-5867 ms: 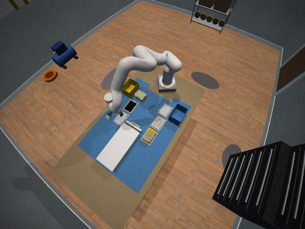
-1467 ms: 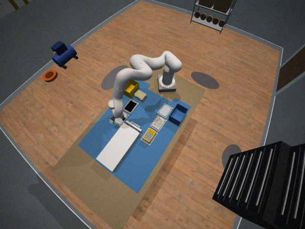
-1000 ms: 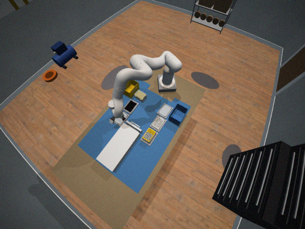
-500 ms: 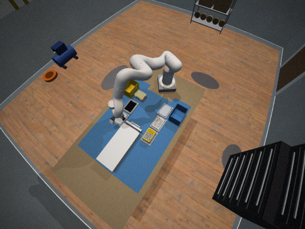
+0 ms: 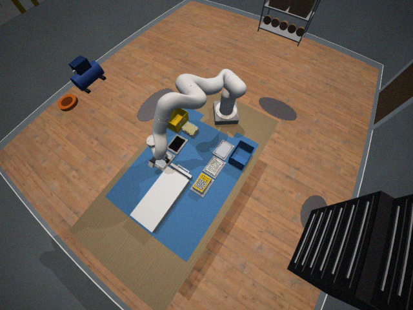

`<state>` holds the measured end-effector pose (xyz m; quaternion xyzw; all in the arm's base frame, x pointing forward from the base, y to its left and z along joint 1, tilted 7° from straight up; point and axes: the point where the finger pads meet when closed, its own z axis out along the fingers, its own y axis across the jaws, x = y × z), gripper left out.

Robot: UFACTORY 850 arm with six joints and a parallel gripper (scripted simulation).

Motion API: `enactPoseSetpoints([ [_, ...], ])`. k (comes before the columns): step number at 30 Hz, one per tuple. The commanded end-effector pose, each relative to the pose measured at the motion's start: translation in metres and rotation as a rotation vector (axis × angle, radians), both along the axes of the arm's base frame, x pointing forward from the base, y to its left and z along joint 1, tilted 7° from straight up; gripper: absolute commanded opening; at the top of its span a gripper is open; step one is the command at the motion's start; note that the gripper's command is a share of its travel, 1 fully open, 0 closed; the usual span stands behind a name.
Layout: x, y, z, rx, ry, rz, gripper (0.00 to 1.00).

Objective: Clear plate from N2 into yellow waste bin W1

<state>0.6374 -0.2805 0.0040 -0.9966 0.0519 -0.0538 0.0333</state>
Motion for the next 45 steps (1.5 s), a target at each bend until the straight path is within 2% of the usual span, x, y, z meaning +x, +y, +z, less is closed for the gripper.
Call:
enactPoseSetpoints([
  [1,0.001,-0.001,0.001,-0.001,-0.002,0.0,0.0],
  [36,-0.001,-0.002,0.021,-0.001,-0.002,0.0,0.0],
  [45,-0.001,-0.002,0.021,-0.001,-0.002,0.0,0.0],
])
